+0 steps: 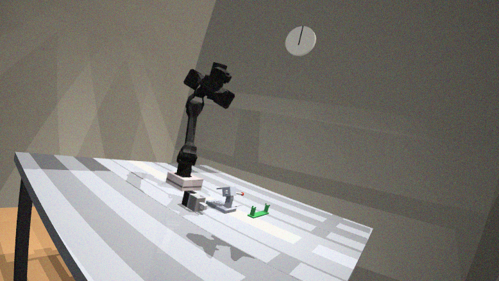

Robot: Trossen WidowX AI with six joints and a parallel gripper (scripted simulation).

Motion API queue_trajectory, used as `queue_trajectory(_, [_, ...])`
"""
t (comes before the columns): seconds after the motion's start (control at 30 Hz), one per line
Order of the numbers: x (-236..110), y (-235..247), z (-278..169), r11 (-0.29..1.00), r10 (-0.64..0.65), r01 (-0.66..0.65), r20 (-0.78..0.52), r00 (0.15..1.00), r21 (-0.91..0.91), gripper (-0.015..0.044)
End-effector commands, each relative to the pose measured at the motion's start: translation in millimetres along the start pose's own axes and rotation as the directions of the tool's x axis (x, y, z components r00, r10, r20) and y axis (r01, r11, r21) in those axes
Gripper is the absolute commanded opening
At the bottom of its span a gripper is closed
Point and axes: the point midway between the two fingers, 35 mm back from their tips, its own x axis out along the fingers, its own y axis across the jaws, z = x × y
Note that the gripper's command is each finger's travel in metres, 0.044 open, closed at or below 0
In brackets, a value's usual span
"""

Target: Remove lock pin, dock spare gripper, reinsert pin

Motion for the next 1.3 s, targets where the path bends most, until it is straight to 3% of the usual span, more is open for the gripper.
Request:
queue_trajectory(0.0, [3,64,-22,0.952,0.195,-0.217,-0.121,0.973,-0.214,0.0300])
queue_trajectory(0.2, [-17,152,-63,0.706,0.419,-0.529,-0.325,0.848,-0.470,0.0300])
queue_trajectory(0.47, [-81,240,-123,0.129,0.549,-0.772,-0.603,0.579,-0.623,0.0300])
queue_trajectory(0.67, [-145,277,-167,-0.355,0.498,-0.744,-0.788,0.362,-0.566,0.0300])
queue_trajectory(0.87, [-211,288,-206,-0.741,0.337,-0.551,-0.922,0.188,-0.383,0.0300])
queue_trajectory(1.27, [-214,296,-223,-0.775,0.313,-0.523,-0.934,0.170,-0.355,0.0300])
